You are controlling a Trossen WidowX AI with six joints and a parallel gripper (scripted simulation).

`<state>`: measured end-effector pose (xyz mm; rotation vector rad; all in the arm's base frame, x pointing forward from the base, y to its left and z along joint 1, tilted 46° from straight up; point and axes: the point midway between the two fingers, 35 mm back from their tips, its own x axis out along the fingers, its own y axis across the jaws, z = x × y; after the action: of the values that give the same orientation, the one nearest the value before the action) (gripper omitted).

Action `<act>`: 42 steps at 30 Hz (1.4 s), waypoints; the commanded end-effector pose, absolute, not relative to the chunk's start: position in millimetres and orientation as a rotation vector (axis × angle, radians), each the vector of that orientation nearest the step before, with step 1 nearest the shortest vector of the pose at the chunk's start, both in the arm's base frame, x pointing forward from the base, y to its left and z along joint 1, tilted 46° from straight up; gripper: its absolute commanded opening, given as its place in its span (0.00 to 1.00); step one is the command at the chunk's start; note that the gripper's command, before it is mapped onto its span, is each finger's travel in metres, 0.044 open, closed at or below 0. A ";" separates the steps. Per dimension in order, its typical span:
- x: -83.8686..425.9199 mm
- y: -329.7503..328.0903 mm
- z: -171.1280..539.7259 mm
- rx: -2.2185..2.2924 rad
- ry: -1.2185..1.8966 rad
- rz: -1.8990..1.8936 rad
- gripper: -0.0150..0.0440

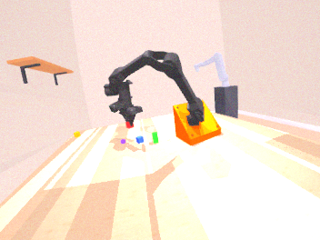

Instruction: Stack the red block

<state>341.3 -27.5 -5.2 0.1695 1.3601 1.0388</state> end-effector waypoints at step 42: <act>211.5 -36.6 -51.1 0.175 1.365 1.055 0.25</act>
<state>215.2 -43.5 -46.1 0.1586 1.3583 1.0524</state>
